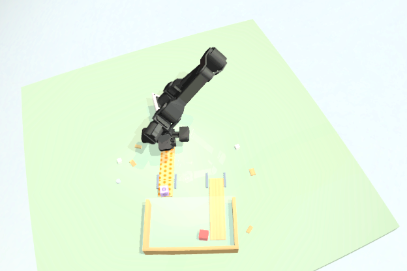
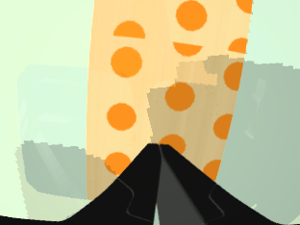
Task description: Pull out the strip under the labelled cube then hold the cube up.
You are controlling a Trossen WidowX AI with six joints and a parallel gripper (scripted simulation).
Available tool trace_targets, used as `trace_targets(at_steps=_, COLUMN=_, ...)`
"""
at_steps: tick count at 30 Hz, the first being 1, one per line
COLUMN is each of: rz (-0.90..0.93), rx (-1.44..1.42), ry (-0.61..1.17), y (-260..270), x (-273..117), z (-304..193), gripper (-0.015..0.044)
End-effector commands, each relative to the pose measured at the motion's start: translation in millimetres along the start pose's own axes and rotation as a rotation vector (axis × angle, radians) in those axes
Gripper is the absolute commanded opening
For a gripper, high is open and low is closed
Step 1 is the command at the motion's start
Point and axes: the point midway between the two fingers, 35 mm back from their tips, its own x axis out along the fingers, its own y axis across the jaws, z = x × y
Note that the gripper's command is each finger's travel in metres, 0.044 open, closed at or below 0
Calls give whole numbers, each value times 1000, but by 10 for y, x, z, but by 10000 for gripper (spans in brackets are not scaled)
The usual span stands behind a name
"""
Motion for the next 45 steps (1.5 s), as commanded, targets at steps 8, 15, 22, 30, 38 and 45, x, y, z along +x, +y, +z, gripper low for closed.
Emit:
trace_targets(at_steps=8, rz=-2, rx=7, ry=27, y=0, x=38, z=-85, gripper=0)
trace_targets(at_steps=15, rz=-4, rx=7, ry=27, y=-1, x=-419, z=21, gripper=0)
trace_targets(at_steps=22, rz=-2, rx=-118, ry=26, y=6, x=-393, z=226, gripper=105)
trace_targets(at_steps=30, rz=-2, rx=-127, ry=25, y=5, x=-421, z=483, gripper=315)
trace_targets(at_steps=38, rz=-2, rx=-128, ry=24, y=6, x=-452, z=748, gripper=440)
trace_targets(at_steps=45, rz=-2, rx=-129, ry=23, y=8, x=-480, z=982, gripper=440)
